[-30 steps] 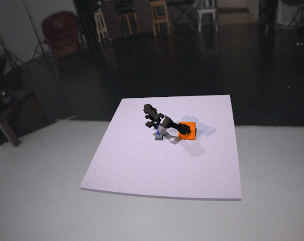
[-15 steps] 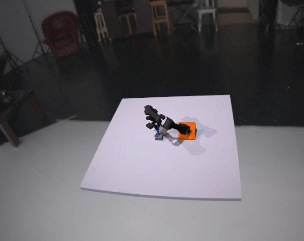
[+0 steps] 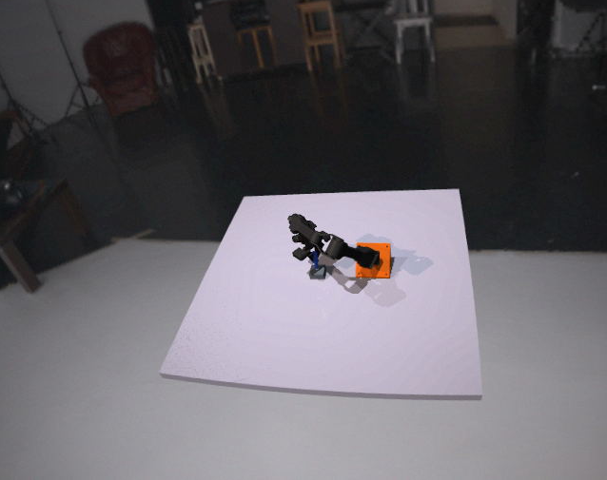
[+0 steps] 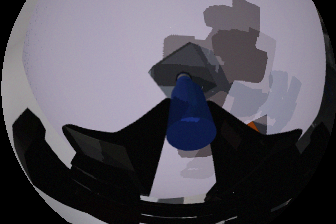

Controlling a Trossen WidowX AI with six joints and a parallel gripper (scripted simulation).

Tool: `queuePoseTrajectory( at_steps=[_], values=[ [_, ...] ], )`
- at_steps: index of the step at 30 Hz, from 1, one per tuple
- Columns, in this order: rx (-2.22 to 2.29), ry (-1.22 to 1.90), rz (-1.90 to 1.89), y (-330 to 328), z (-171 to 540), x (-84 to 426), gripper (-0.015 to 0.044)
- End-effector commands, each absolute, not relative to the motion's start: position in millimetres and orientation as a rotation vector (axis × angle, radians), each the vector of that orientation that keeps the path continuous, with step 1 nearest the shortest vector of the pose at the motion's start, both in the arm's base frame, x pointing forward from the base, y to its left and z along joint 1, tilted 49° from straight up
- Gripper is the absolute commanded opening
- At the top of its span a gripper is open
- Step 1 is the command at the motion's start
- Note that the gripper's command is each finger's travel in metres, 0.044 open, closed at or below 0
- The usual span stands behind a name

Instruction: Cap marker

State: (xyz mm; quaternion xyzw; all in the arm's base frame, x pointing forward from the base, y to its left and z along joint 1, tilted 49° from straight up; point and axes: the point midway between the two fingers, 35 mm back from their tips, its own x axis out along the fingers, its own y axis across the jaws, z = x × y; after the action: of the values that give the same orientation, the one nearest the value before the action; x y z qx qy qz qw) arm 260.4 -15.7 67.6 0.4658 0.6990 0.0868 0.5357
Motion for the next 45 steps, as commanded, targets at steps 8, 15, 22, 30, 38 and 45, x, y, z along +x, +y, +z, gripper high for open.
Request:
queuePoseTrajectory(
  at_steps=[8,15,22,30,38,45],
  values=[
    [1.120,1.663,0.207,-1,56,260,0.0000],
    [1.121,1.663,0.208,7,49,260,0.0000],
    [1.121,1.664,0.209,10,47,259,0.0000],
    [1.113,1.665,0.211,10,47,259,0.0105],
    [1.113,1.665,0.211,10,47,259,0.0315],
    [1.113,1.665,0.210,8,48,259,0.0440]
  ],
)
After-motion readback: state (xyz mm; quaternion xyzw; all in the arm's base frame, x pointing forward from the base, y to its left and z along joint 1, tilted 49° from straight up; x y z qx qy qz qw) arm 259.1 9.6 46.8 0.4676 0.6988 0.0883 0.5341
